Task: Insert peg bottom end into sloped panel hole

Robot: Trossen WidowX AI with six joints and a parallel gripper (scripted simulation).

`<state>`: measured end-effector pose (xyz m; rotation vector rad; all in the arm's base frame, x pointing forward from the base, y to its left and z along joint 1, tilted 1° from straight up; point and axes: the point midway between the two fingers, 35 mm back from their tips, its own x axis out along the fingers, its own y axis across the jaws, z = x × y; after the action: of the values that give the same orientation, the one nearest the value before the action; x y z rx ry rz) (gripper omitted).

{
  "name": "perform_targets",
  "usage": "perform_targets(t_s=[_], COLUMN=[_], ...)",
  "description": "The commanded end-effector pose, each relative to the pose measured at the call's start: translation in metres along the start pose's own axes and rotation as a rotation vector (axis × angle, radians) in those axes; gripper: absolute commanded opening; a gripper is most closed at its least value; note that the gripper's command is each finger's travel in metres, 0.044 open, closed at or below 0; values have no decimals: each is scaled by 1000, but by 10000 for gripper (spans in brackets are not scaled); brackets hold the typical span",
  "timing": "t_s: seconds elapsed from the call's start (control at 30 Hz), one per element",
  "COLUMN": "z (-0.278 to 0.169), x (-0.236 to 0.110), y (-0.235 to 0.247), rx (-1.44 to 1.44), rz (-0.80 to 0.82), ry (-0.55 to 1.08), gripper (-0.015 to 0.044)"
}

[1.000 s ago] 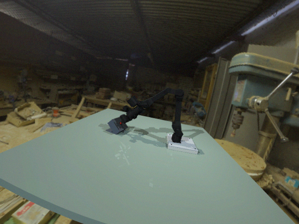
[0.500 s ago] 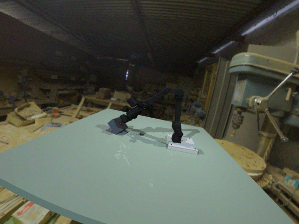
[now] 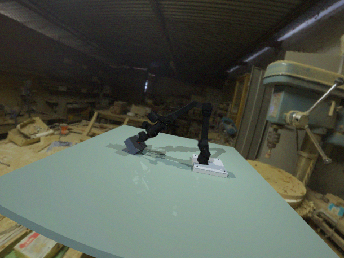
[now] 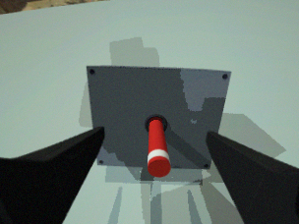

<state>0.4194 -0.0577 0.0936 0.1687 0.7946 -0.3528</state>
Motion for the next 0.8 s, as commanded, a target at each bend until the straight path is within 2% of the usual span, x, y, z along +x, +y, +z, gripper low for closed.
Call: perform_targets(t_s=[0.0,0.77], z=[0,4], x=[-5,-38], y=[0,2], rx=[1,-3], rz=[-2,1], ry=[1,1], gripper=[440,440])
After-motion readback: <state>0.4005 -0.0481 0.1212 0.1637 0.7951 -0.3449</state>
